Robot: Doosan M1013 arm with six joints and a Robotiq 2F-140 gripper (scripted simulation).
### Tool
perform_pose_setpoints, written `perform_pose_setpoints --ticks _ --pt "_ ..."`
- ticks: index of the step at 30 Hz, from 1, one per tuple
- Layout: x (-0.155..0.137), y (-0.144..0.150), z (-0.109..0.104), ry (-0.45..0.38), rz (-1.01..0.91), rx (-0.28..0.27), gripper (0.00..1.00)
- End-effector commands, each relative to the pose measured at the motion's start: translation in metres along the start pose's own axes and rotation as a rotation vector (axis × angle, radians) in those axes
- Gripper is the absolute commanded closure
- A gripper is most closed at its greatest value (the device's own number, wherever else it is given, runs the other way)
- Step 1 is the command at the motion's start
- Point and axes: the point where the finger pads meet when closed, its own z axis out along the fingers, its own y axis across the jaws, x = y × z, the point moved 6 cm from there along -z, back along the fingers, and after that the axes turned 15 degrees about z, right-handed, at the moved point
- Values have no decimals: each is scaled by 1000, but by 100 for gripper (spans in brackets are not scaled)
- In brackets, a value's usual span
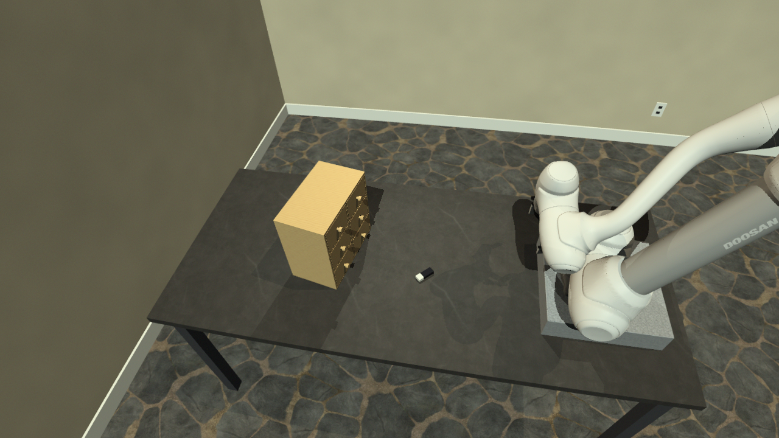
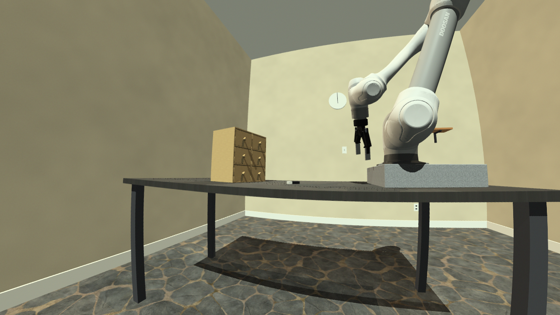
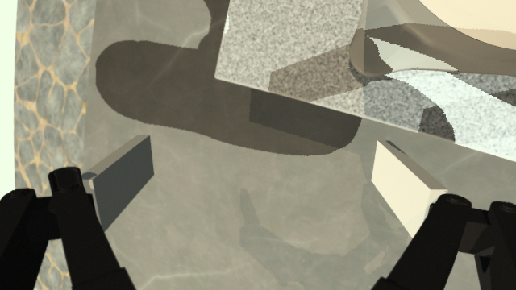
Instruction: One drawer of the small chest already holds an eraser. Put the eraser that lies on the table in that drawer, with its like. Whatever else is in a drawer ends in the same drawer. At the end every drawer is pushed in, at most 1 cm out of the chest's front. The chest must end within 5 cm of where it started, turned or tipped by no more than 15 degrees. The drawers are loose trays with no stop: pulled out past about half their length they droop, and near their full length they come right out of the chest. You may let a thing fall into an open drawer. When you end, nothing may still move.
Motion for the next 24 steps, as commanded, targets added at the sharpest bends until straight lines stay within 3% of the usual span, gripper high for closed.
perform_pose_setpoints --ticks 1,18,20,23,24 --pt "0 0 0 0 0 0 0" --pt "0 0 0 0 0 -1 0" --pt "-11 -2 -8 0 9 -8 0" --pt "-68 -9 -49 2 54 -50 0" --pt "-69 -9 -49 2 54 -50 0"
